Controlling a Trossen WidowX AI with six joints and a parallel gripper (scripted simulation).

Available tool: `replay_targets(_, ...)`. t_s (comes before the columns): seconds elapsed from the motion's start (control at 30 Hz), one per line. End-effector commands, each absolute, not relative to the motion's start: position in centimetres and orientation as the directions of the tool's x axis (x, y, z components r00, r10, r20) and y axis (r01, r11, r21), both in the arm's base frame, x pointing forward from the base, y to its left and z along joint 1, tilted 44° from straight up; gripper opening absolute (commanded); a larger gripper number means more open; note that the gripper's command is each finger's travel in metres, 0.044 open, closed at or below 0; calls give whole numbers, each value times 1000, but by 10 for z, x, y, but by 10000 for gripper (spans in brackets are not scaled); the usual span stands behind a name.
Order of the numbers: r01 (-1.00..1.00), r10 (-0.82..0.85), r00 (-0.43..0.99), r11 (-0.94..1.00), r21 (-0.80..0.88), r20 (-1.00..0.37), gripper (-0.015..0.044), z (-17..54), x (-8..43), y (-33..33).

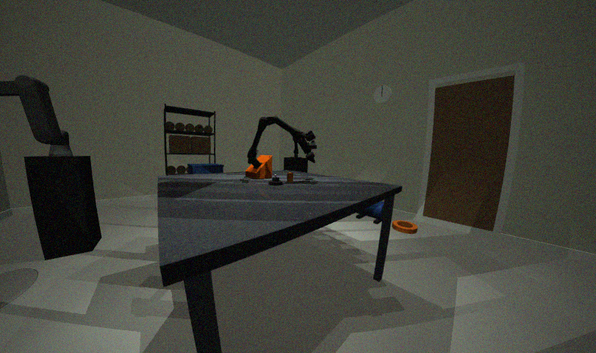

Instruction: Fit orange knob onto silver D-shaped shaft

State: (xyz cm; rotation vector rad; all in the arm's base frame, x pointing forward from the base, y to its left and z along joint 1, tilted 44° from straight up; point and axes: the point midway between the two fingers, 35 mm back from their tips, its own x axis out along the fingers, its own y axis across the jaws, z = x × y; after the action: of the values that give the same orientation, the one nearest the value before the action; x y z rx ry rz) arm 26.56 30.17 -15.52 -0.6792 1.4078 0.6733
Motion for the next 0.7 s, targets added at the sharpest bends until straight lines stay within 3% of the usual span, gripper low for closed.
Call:
replay_targets(0.0, -824, -249, 66, 533, -194, -966, 440, -115, 285, 238)
replay_targets(0.33, -946, -650, 23, 233, -227, -760, 440, -23, 293, 129)
replay_targets(0.67, -956, -680, 18, 203, -212, -733, 440, -15, 291, 118)
